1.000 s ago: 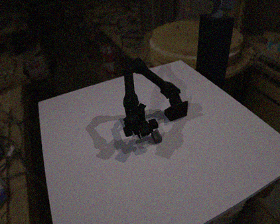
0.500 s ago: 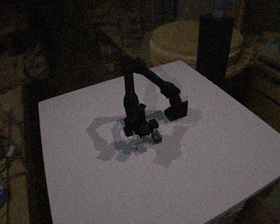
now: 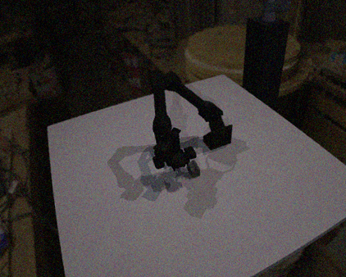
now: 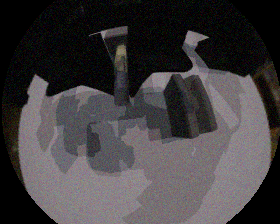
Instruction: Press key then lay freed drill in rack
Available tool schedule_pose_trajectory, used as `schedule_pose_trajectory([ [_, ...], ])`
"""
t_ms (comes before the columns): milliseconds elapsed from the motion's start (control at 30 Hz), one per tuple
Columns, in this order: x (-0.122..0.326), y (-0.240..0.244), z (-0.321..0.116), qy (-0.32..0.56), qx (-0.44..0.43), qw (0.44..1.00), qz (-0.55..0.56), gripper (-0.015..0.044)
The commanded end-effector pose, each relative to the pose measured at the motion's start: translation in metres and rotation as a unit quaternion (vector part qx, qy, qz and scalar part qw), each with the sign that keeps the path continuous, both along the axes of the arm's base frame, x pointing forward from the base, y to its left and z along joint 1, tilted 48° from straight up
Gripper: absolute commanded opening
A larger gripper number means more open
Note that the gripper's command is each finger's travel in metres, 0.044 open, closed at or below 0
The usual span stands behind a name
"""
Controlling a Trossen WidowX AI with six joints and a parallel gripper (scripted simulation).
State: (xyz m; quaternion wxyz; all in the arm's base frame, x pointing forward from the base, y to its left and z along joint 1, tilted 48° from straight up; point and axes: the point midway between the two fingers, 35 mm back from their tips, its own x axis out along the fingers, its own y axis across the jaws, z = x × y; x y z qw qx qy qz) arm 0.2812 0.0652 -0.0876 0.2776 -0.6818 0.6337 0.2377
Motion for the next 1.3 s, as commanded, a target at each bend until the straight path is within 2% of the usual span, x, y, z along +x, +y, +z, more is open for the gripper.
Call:
schedule_pose_trajectory([
  [0, 0.0, 0.002, 0.001, -0.001, 0.0, 1.0, 0.001, 0.0],
  [1267, 0.002, 0.032, -0.033, -0.002, 0.001, 1.0, 0.001, 0.0],
])
